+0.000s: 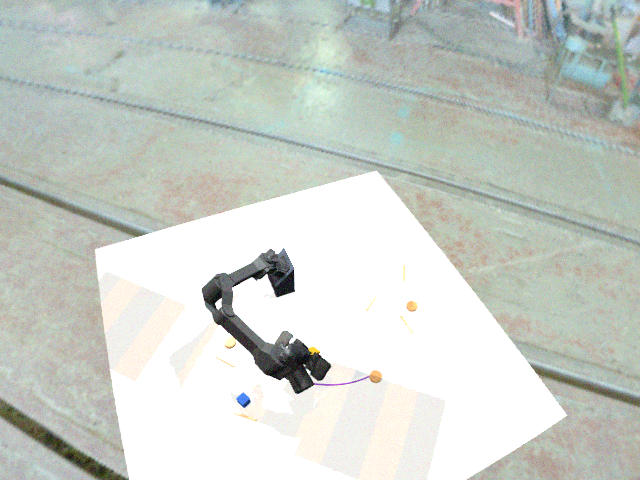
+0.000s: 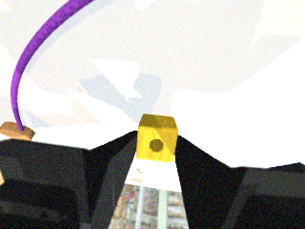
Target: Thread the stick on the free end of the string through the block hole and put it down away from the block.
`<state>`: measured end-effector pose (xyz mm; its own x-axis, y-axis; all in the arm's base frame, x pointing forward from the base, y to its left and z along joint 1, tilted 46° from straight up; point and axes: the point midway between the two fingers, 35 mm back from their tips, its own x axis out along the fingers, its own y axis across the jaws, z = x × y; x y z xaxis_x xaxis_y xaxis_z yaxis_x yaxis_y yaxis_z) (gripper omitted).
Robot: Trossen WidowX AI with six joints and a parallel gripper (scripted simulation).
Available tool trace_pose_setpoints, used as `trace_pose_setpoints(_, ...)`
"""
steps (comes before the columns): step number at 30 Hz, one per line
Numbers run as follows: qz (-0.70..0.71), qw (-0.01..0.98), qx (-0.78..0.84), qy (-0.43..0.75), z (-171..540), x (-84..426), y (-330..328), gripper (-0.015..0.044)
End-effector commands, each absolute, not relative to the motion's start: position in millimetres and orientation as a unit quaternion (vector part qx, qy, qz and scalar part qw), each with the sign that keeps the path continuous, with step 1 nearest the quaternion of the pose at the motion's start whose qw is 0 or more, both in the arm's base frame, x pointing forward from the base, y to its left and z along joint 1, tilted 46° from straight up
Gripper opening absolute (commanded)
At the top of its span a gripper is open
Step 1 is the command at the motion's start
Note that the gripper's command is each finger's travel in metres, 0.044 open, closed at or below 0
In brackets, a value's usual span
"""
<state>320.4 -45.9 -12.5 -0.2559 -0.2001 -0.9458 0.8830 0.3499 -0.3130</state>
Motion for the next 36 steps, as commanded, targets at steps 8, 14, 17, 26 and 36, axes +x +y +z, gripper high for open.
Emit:
trace_pose_setpoints(8, -0.468, 0.479, 0.32, 0.671, -12, 324, -55, 0.0)
trace_pose_setpoints(14, -0.464, 0.471, 0.328, 0.675, -10, 326, -56, 0.0026)
trace_pose_setpoints(17, -0.464, 0.471, 0.328, 0.675, -10, 326, -56, 0.0105)
trace_pose_setpoints(26, -0.462, 0.471, 0.328, 0.676, 33, 339, -46, 0.024)
trace_pose_setpoints(36, -0.461, 0.47, 0.328, 0.677, 51, 342, -41, 0.024)
